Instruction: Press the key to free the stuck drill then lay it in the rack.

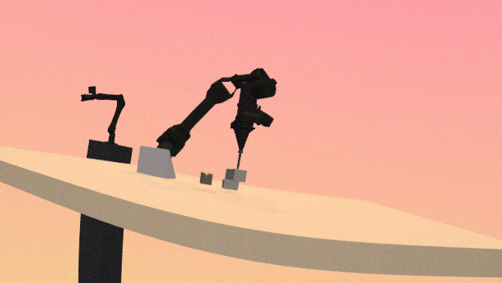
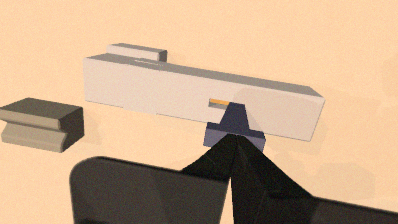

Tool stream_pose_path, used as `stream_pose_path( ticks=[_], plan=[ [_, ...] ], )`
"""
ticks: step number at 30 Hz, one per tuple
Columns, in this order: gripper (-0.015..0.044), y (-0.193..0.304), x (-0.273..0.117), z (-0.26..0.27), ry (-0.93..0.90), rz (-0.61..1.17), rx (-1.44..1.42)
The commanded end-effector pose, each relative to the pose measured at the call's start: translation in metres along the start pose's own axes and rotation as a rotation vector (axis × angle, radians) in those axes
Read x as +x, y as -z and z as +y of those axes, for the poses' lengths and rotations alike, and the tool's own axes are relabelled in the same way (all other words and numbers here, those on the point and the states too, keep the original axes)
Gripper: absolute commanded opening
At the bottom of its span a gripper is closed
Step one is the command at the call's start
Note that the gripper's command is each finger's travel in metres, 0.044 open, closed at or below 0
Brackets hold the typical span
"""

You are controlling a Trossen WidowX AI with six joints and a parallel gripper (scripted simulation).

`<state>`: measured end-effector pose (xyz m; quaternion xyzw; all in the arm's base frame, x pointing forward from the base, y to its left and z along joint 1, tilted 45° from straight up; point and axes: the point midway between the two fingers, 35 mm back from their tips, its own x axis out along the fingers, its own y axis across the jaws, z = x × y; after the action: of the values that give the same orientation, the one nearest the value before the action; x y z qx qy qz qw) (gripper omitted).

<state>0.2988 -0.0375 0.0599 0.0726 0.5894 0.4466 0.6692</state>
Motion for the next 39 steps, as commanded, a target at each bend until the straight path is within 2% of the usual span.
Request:
stream_pose_path(
  ticks=[1, 39],
  plan=[
    [0.0000, 0.002, 0.008, -0.001, -0.009, 0.009, 0.001],
    [0.0000, 0.006, 0.021, -0.003, -0.010, 0.009, 0.001]
  ],
)
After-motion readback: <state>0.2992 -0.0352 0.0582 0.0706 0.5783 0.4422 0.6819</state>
